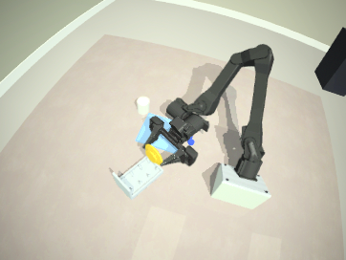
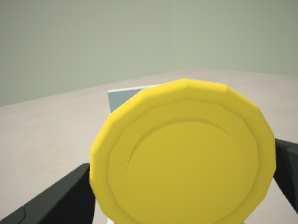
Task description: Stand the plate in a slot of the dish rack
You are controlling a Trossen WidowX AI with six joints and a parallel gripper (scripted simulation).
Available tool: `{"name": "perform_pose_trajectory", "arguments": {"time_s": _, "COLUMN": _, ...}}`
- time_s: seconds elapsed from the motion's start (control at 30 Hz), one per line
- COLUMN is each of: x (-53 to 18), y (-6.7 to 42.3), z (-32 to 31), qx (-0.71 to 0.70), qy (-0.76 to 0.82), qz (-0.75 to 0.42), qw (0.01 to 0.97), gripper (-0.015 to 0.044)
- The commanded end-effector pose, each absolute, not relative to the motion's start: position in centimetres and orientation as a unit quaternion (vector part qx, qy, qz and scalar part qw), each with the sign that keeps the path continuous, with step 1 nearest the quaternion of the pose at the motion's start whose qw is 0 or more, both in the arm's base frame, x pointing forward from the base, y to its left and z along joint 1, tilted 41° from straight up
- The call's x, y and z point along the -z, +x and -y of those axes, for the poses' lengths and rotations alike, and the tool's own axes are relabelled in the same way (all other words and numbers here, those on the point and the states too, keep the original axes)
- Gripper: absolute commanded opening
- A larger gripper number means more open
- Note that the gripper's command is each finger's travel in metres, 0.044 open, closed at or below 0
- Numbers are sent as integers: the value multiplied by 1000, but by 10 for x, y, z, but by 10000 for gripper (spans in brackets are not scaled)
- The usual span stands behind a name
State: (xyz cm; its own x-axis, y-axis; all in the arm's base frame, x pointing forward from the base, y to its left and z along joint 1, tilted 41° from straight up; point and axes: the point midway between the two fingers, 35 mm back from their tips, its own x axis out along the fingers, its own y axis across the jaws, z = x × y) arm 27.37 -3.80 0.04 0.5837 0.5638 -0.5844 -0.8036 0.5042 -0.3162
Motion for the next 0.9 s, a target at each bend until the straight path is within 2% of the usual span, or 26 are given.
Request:
{"name": "perform_pose_trajectory", "arguments": {"time_s": 0.0, "x": 7, "y": 276, "z": 32, "qx": -408, "qy": -285, "qz": -210, "qw": 841, "gripper": 0}}
{"name": "perform_pose_trajectory", "arguments": {"time_s": 0.87, "x": 30, "y": 282, "z": 31, "qx": -406, "qy": -298, "qz": -198, "qw": 841, "gripper": 0}}
